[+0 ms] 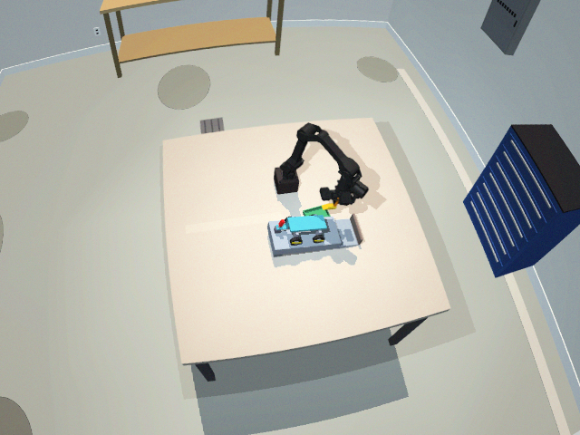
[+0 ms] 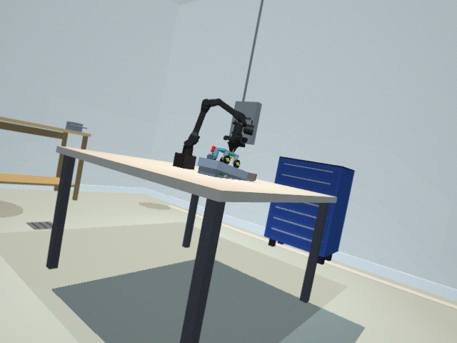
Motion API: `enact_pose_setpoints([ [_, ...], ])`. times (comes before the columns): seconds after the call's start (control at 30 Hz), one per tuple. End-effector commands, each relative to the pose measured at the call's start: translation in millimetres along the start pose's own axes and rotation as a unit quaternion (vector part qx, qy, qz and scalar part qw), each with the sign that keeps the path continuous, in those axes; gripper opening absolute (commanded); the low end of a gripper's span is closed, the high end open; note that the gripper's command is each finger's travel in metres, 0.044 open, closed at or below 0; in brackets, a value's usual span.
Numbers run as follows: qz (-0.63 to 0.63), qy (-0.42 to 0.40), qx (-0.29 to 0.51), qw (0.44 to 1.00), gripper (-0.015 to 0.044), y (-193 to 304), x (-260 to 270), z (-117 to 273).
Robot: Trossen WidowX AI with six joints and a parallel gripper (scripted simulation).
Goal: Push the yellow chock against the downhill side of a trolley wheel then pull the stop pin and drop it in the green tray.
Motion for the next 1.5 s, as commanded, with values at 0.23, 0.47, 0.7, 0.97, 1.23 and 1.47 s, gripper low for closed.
enact_pose_setpoints([
  [0.23, -0.001, 0.002, -0.004, 1.0, 0.0, -26, 4, -4],
  [0.47, -0.001, 0.002, -0.004, 1.0, 0.0, -25, 4, -15],
  [0.7, -0.001, 0.002, -0.004, 1.0, 0.0, -25, 4, -33],
  [0.97, -0.001, 0.002, -0.004, 1.0, 0.0, -26, 4, -55],
  [1.23, -0.001, 0.003, -0.004, 1.0, 0.0, -27, 3, -68],
  [1.47, -0.001, 0.003, -0.004, 1.0, 0.0, -26, -3, -67],
])
Point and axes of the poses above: the point midway between the two fingers, 35 mm back from their tips, its own z axis back along the fingers, its own x axis across the jaws, y = z × x, the point moved 4 cm from there along z, back along the fingers, and after that the axes turned 2 degrees about -z, right-handed, at the moved point
